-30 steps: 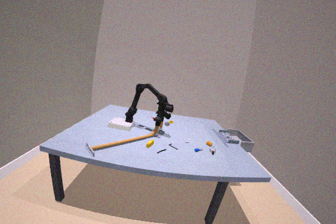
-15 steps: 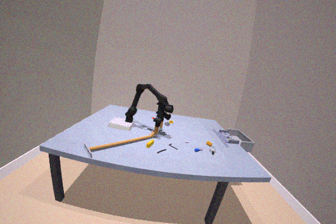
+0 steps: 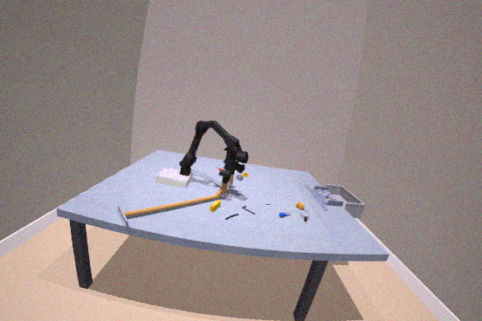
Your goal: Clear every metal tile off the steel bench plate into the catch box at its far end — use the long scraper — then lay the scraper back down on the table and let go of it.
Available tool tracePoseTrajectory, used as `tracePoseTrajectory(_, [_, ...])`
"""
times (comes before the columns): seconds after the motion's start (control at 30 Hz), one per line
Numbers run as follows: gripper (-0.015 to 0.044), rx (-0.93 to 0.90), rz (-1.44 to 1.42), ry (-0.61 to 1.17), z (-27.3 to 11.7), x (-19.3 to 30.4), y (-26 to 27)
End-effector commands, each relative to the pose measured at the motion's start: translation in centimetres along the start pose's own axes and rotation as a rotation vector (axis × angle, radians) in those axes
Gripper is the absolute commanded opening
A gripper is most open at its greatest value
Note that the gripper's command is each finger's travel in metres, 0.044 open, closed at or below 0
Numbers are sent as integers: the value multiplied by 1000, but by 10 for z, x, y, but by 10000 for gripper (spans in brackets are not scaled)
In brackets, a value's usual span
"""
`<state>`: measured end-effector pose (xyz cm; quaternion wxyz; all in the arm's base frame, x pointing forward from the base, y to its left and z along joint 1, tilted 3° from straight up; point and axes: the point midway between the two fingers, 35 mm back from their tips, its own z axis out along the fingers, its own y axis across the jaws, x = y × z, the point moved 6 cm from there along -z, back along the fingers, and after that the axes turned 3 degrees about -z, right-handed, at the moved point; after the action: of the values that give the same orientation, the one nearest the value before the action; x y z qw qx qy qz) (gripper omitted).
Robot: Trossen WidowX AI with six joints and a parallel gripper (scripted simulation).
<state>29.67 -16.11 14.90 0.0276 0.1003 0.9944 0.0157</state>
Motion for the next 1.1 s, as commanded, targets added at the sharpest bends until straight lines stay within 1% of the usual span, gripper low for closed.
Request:
tracePoseTrajectory(0.0, [0, 8, 2, -4, -2, -2, -10])
tracePoseTrajectory(1.07, [0, 13, 2, -4, -2, 1, -60])
